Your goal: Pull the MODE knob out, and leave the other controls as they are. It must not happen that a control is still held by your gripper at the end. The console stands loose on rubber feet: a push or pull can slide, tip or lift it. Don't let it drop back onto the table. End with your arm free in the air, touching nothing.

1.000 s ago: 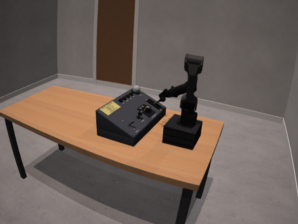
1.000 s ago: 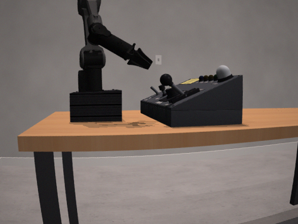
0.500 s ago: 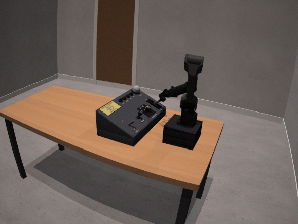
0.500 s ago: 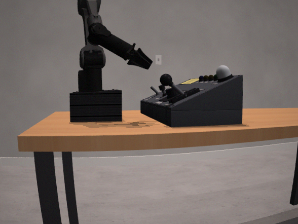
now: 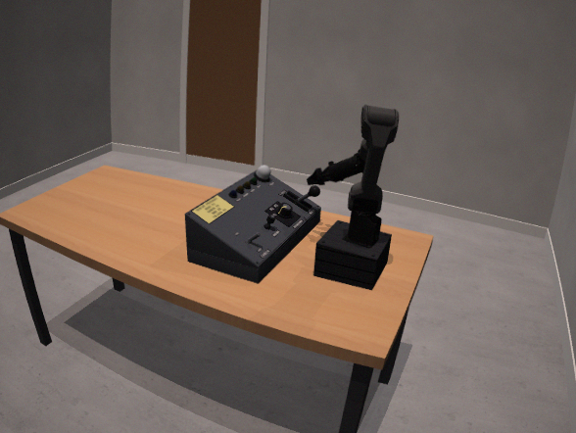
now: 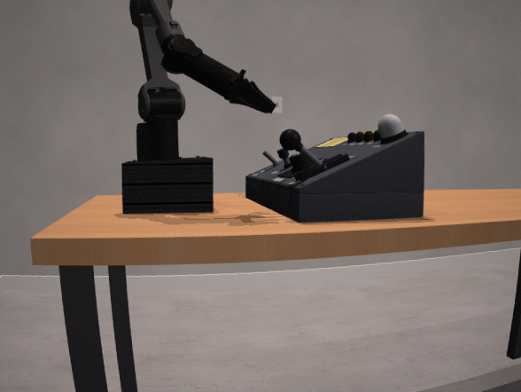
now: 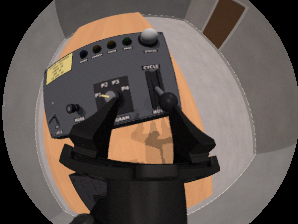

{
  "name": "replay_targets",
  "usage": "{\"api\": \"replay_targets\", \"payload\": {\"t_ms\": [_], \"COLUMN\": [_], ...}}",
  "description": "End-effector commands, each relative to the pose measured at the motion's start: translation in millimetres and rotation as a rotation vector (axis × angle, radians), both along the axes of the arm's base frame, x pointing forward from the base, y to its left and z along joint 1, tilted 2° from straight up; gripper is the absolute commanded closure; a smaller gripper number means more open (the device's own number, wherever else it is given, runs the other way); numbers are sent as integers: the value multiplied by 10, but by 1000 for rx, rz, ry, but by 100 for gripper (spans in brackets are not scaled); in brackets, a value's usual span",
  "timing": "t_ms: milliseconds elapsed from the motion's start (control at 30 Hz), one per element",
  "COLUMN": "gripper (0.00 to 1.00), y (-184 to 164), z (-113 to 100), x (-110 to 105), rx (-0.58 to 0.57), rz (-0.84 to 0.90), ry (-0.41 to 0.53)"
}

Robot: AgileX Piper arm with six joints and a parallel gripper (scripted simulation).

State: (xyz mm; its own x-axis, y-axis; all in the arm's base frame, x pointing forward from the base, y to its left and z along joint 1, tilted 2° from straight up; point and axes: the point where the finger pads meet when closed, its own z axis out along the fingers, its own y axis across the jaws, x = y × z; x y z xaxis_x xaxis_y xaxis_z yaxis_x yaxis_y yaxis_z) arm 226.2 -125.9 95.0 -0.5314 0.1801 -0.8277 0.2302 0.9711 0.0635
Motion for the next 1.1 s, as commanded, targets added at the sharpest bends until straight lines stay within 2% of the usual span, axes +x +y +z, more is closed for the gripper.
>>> {"api": "replay_targets", "payload": {"t_ms": [0,67,200,300,400,500,567,633,667,867,1067], "gripper": [0,0,0,0,0,0,0,0,0,0,0], "y": [-95,-95,-278,-271,-78,297,610,610,773,1576,1839], "z": [54,54,225,349,412,404,376,376,361,322,329], "x": [68,68,284,457,589,633,599,599,564,227,51], "rx": [-52,-52,-175,-227,-230,-192,-156,-156,-138,-57,-34], "rz": [-15,-15,-60,-87,-86,-39,17,17,51,259,345], "ry": [8,8,40,81,148,244,319,319,358,553,622]}}
